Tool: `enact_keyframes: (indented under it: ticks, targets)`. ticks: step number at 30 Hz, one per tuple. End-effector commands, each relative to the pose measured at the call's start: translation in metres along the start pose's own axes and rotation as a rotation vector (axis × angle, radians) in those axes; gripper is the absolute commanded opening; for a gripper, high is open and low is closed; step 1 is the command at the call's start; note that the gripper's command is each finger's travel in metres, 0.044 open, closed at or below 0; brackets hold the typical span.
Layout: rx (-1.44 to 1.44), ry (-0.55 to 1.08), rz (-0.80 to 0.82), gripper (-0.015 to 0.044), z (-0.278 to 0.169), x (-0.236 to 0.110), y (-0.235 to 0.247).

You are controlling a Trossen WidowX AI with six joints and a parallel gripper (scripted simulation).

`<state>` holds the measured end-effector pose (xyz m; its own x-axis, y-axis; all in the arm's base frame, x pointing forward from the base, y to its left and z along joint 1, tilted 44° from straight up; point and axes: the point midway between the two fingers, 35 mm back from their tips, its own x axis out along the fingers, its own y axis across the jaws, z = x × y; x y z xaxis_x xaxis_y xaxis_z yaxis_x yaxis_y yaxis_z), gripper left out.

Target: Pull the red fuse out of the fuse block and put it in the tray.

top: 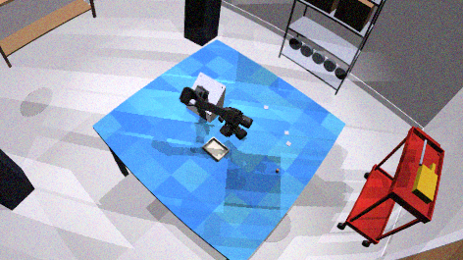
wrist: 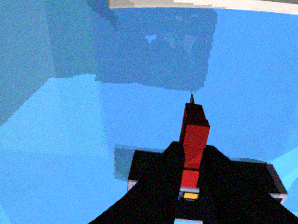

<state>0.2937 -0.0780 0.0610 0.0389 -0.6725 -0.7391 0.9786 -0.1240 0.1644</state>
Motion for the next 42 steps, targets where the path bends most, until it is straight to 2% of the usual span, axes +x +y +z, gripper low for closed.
enact_keyframes:
  ticks: [1,12,42]
  targets:
    - [-0.001,-0.006,0.005,0.0000,0.031,-0.002,0.001]
    - [-0.001,-0.036,0.009,0.0000,0.105,-0.005,-0.009]
    - [-0.001,-0.038,0.010,0.0000,0.108,0.033,-0.009]
